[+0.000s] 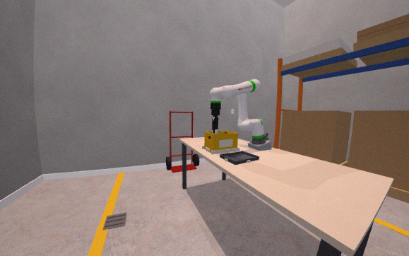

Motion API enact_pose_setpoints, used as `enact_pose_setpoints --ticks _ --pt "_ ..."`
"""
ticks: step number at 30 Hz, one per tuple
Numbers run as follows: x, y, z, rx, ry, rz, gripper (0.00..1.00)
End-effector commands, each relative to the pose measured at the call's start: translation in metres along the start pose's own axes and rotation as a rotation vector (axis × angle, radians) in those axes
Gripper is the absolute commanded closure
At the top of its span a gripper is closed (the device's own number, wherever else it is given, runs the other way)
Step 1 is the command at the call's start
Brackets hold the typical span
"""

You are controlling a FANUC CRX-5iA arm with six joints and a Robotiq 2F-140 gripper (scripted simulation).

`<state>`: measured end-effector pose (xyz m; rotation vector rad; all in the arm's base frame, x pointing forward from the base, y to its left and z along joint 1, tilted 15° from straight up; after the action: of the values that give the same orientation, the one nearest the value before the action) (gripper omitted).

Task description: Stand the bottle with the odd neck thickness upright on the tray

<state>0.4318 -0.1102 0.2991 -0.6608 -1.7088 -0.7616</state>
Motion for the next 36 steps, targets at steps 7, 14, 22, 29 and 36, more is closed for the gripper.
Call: enact_pose_setpoints --ticks 7,14,22,29,36 --pt "0.014 0.000 0.000 0.000 -0.001 -0.001 0.56" --pt "0.036 0.000 0.000 0.000 -0.001 -0.001 0.56" --pt "0.057 0.000 0.000 0.000 -0.001 -0.001 0.56" --pt "0.075 0.000 0.000 0.000 -0.001 -0.001 0.56" --pt "0.083 0.000 0.000 0.000 -0.001 -0.001 0.56"
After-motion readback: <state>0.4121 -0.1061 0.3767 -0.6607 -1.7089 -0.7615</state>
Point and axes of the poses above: the point where the finger pads meet when closed, its own x axis back along the fingers, its own y axis across the jaws, z = x × y, the point moved 7 cm from there along x, back along the fingers, and after that the axes turned 1 degree about x, right-handed, at the moved point
